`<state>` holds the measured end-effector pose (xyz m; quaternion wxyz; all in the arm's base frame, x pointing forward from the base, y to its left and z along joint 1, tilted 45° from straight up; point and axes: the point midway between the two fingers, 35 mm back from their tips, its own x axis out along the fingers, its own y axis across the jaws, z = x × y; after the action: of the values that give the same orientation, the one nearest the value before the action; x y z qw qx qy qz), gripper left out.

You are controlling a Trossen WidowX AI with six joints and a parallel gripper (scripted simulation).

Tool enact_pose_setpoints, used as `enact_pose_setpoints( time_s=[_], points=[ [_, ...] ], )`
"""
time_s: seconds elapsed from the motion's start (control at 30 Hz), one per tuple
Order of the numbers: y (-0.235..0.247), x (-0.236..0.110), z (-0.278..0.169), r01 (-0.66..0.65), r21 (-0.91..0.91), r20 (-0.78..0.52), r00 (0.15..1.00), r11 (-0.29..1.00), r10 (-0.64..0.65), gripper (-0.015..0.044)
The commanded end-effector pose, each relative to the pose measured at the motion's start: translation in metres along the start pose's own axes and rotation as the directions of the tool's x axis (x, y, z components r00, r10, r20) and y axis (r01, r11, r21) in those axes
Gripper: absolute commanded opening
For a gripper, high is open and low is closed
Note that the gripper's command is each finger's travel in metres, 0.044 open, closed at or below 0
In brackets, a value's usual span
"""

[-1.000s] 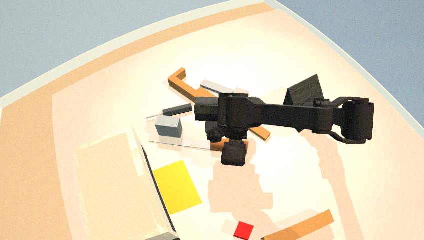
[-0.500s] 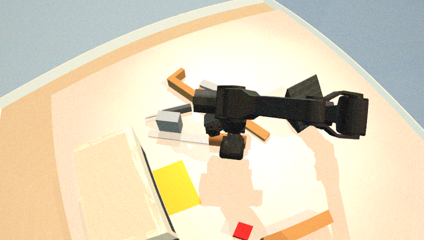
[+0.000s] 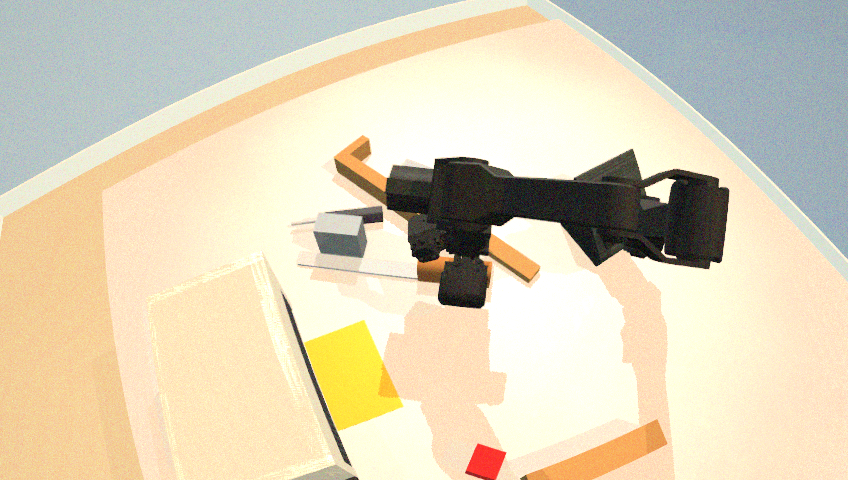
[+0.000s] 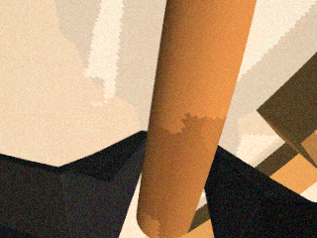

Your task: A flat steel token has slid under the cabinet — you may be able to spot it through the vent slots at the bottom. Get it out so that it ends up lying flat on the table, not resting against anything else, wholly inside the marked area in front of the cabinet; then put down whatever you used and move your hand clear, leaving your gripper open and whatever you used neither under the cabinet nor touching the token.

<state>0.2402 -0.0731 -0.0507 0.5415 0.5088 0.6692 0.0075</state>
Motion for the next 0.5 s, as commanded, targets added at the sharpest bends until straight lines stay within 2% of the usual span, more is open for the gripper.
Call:
enact_pose_setpoints(
  time_s=[0.0, 0.47],
  points=[
    [-0.0041, -0.0012, 0.0005, 0.006, 0.011, 0.002, 1.000, 1.000, -0.006, 0.0000],
    [-0.0131, -0.0013, 0.0019, 0.006, 0.011, 0.003, 1.000, 1.000, -0.006, 0.0000]
  ],
)
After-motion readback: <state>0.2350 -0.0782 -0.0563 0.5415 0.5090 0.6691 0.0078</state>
